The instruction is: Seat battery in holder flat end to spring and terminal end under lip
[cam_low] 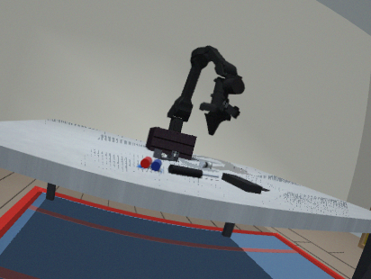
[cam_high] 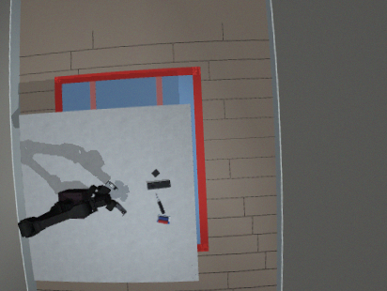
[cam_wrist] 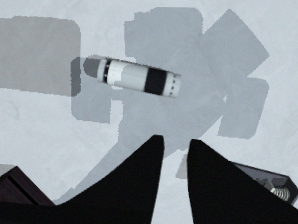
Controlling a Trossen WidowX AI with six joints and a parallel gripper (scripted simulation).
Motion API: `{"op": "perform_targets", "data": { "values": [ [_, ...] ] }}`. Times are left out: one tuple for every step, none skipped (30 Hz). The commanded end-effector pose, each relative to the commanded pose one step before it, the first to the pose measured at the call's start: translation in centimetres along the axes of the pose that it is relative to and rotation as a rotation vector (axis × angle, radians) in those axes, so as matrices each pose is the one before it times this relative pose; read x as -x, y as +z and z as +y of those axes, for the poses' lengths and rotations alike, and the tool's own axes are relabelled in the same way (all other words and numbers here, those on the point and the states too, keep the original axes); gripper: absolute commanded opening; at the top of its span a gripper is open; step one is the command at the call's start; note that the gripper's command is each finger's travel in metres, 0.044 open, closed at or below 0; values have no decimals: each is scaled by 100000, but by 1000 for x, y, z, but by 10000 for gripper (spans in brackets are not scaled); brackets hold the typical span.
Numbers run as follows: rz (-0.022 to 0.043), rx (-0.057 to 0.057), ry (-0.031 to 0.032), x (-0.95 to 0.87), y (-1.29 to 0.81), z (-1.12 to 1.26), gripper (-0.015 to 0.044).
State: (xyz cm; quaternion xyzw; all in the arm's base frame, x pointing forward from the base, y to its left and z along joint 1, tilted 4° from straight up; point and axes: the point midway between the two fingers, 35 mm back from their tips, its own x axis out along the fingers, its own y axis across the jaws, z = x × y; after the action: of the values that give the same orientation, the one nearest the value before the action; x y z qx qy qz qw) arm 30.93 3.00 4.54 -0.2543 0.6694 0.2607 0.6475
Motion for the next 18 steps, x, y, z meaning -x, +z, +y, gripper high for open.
{"op": "perform_targets", "data": {
  "values": [
    [477,23705,482,-1265,66,453,131],
    [-16,9900,34,-460,75,123,158],
    [-18,9900,33,-457,81,121,184],
    [-21,9900,32,-455,88,120,210],
    [-23,9900,31,-452,95,118,231],
    [-26,9900,30,-449,103,116,231],
    [-28,9862,28,-445,110,113,231],
    [-31,9904,26,-443,119,110,231],
    [-33,9904,24,-440,128,106,231],
    [-35,9904,22,-437,138,101,231],
    [-37,9904,19,-433,147,95,231],
    [-39,9863,16,-428,156,88,231],
    [-32,7828,11,-337,131,63,231],
    [-20,4697,6,-201,82,34,231],
    [-7,1566,2,-67,28,10,231],
    [0,0,0,0,0,0,231],
    [0,0,0,0,0,0,231],
    [0,0,0,0,0,0,231]
  ]
}}
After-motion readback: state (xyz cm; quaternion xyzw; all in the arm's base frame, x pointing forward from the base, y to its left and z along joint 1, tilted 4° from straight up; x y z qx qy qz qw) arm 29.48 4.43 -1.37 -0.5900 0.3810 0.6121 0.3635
